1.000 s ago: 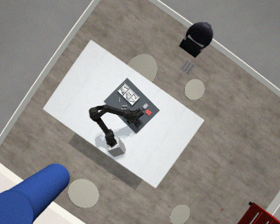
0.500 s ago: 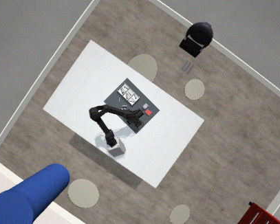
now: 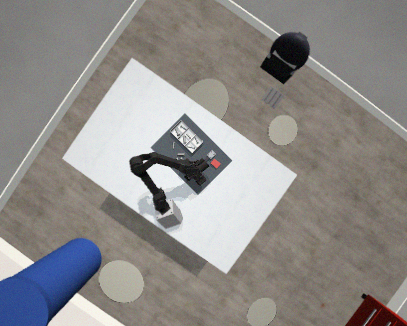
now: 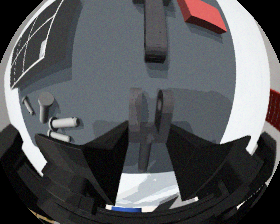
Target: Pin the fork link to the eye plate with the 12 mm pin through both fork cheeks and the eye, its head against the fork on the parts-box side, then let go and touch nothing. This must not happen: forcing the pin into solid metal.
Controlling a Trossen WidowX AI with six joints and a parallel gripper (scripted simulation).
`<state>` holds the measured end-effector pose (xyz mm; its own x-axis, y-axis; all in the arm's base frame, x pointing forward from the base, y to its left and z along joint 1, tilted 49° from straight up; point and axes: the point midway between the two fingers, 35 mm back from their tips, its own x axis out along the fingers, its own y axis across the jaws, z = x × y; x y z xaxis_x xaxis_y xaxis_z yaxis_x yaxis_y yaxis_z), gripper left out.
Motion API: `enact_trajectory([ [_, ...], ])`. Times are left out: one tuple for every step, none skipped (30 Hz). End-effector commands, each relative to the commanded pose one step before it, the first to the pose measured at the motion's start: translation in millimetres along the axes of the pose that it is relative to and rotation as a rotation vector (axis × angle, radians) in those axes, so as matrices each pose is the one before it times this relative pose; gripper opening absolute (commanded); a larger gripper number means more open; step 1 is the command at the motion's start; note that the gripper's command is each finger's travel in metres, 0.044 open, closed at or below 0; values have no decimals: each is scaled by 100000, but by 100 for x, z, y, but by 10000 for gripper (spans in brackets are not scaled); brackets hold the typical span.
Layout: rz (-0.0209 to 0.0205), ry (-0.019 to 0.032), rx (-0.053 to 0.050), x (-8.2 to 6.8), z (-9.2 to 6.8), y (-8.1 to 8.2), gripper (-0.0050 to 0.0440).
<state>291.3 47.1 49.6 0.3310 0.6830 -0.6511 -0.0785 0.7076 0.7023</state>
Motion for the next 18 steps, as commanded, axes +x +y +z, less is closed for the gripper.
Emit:
enact_trajectory([
  [-1321,375,510,110,-79,-397,123],
  [0,0,0,0,0,0,123],
  [0,0,0,0,0,0,123],
  [0,0,0,0,0,0,123],
  [0,0,0,0,0,0,123],
  [0,0,0,0,0,0,123],
  [0,0,0,0,0,0,123],
  [0,0,0,0,0,0,123],
  [0,0,0,0,0,0,123],
  [0,0,0,0,0,0,123],
  [0,0,0,0,0,0,123],
  [0,0,0,0,0,0,123],
  [0,0,0,0,0,0,123],
  [74,-21,-28,-6,4,22,123],
  [155,-44,-83,-13,9,46,123],
  [182,-51,-132,-16,11,55,123],
  [214,-60,-210,-18,13,65,123],
  [237,-66,-330,-20,14,72,123],
])
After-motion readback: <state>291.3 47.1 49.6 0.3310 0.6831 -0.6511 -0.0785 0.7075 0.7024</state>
